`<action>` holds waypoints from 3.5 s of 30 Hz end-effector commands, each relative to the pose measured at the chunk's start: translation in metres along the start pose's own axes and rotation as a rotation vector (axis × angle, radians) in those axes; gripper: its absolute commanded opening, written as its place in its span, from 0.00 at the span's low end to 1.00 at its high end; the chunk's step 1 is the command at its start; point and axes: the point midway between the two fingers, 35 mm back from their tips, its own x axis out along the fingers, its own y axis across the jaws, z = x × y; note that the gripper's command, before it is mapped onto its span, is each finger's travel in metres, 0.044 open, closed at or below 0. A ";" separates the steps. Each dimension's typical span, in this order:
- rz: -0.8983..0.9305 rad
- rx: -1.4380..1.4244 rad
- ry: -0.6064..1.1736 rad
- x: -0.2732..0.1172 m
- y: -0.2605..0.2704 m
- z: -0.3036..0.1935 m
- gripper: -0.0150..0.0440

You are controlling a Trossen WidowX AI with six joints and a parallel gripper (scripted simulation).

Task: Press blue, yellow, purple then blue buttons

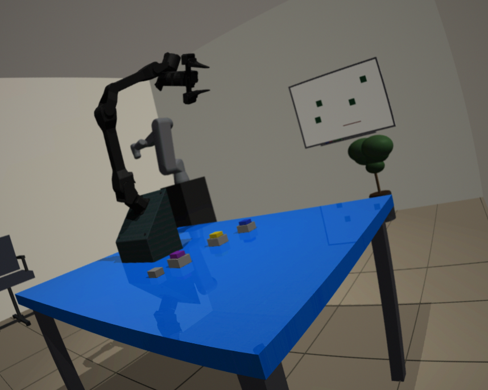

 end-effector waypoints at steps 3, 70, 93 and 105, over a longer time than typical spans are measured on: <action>0.216 0.298 0.103 0.078 0.072 -0.009 0.93; 0.640 1.367 1.135 0.217 0.434 -0.141 0.29; 0.640 1.366 1.136 0.219 0.440 -0.143 0.29; 0.643 1.365 1.126 0.195 0.379 -0.125 0.29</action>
